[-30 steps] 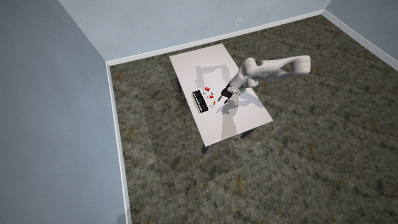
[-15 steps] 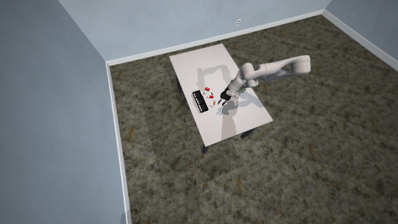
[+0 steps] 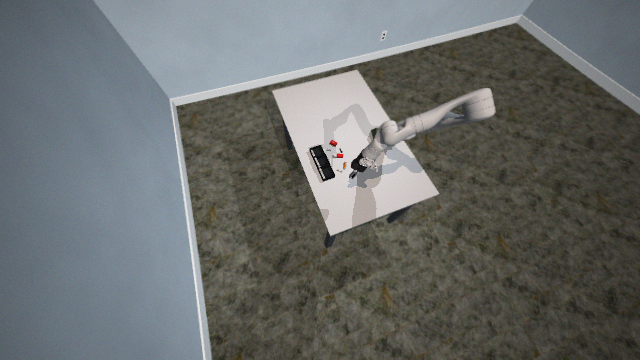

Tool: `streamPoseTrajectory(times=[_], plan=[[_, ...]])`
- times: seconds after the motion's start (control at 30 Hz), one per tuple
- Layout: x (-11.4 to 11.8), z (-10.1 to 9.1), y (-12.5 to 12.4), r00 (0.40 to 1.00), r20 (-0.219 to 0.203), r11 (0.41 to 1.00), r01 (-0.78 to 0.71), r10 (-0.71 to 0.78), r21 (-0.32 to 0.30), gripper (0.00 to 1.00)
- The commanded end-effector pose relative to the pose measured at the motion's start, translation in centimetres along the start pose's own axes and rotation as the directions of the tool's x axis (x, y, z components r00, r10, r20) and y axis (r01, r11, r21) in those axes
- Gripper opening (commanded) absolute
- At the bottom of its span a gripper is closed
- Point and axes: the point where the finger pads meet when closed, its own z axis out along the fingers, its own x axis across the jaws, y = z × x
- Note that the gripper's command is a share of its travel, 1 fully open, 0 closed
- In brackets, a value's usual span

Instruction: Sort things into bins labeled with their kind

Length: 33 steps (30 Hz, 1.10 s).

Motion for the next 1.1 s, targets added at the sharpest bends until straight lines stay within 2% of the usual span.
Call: streamPoseTrajectory(times=[0.0, 0.07, 0.17, 0.3, 0.37, 0.43, 0.53, 0.87, 0.93, 1.0, 1.07], plan=[[-1.0, 2.2, 0.4, 1.0, 0.018, 1.0, 0.0, 0.0, -0.003, 0.31], [-1.0, 2.2, 0.4, 1.0, 0.018, 1.0, 0.0, 0.0, -0.003, 0.31], [0.5, 2.1, 1.7, 0.989, 0.03, 0.99, 0.144, -0.143, -0.015, 0.31], [1.2, 2.4, 2.9, 0.944, 0.054, 0.944, 0.327, -0.325, -0.038, 0.31], [1.2, 2.4, 2.9, 0.944, 0.054, 0.944, 0.327, -0.325, -0.038, 0.31], [2.0, 2.7, 4.3, 0.905, 0.073, 0.906, 0.422, -0.418, -0.043, 0.31], [2.4, 2.8, 5.0, 0.848, 0.097, 0.849, 0.526, -0.521, -0.042, 0.31], [4.0, 3.2, 8.6, 0.641, 0.158, 0.649, 0.761, -0.751, -0.004, 0.31], [4.0, 3.2, 8.6, 0.641, 0.158, 0.649, 0.761, -0.751, -0.004, 0.31], [4.7, 3.2, 10.2, 0.552, 0.173, 0.564, 0.826, -0.816, 0.023, 0.31], [5.0, 3.2, 11.0, 0.494, 0.183, 0.508, 0.86, -0.85, 0.037, 0.31]])
